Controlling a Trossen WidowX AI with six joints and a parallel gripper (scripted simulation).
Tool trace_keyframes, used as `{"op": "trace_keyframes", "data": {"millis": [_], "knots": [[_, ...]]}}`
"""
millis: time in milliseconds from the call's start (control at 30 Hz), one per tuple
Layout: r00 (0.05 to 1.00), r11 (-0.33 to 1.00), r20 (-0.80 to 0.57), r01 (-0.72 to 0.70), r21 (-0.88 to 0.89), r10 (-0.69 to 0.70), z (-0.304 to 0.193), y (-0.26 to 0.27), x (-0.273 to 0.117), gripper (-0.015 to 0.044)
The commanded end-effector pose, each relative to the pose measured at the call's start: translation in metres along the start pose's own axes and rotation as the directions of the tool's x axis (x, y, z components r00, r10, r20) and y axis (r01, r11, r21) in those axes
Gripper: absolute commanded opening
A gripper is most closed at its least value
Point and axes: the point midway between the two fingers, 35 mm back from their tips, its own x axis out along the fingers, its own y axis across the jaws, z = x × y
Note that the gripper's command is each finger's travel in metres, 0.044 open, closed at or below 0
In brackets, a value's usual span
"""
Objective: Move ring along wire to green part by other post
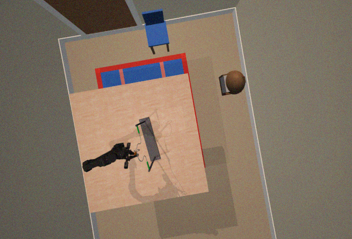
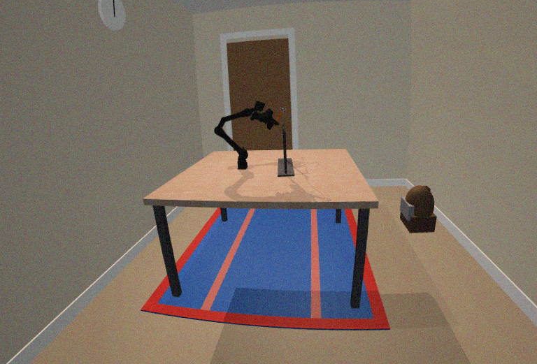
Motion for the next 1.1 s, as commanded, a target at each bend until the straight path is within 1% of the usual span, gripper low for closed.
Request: {"op": "trace_keyframes", "data": {"millis": [0, 533, 1067], "knots": [[0.999, 0.998, 0.006, 0.035, -0.058, -0.035, -0.001, -0.002, 0.000, -0.0150], [0.988, 0.954, 0.051, 0.155, -0.257, -0.146, 0.000, -0.010, 0.001, -0.0150], [0.963, 0.857, 0.117, 0.271, -0.439, -0.244, 0.003, -0.018, 0.000, -0.0150]]}}
